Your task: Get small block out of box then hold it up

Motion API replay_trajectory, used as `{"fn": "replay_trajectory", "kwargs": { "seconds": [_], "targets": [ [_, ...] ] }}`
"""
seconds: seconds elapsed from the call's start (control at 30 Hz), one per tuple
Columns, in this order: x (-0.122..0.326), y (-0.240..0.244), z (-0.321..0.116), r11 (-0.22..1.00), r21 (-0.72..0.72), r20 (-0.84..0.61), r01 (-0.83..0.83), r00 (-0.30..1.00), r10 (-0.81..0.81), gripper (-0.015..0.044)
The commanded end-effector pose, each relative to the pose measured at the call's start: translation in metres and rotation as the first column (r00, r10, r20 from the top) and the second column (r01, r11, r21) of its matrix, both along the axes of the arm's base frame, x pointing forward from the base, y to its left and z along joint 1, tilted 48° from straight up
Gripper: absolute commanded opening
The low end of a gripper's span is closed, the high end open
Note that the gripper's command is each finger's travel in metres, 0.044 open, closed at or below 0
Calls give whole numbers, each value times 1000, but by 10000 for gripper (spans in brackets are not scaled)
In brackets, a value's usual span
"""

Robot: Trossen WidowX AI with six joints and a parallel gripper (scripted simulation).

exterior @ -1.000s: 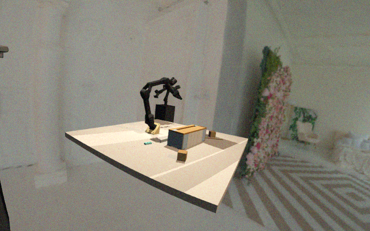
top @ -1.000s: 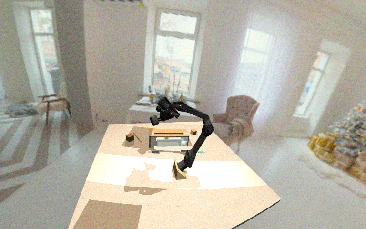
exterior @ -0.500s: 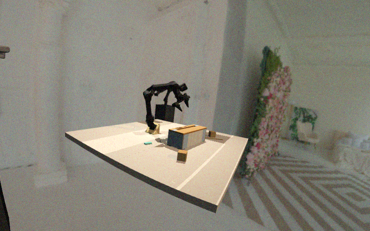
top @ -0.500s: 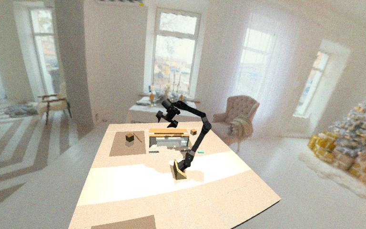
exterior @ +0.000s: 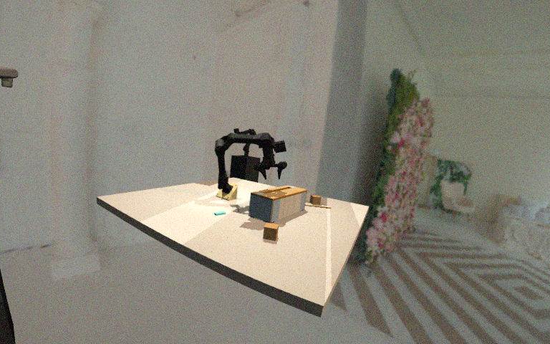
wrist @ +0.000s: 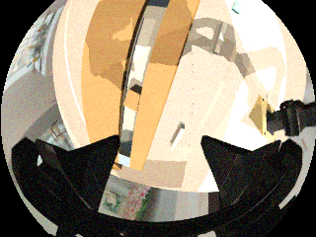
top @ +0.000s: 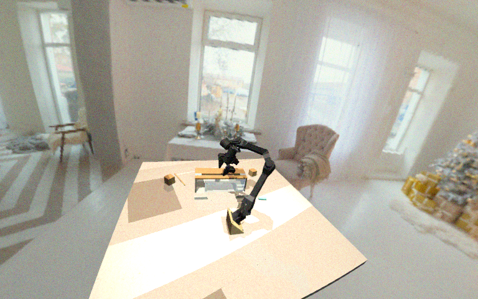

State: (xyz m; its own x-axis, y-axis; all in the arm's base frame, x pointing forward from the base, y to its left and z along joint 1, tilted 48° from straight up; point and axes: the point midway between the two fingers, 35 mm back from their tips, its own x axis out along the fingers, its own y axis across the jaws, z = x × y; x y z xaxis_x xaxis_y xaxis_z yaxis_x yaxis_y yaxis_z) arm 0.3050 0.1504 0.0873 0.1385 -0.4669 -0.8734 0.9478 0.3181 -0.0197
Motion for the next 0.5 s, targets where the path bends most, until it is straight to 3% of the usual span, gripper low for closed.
{"fn": "replay_trajectory", "kwargs": {
  "seconds": [0.0,0.47],
  "targets": [
    [8,-30,-1,957,43,45,286,957,-288,400],
    [9,-34,-5,957,44,45,286,957,-288,400]
  ]
}}
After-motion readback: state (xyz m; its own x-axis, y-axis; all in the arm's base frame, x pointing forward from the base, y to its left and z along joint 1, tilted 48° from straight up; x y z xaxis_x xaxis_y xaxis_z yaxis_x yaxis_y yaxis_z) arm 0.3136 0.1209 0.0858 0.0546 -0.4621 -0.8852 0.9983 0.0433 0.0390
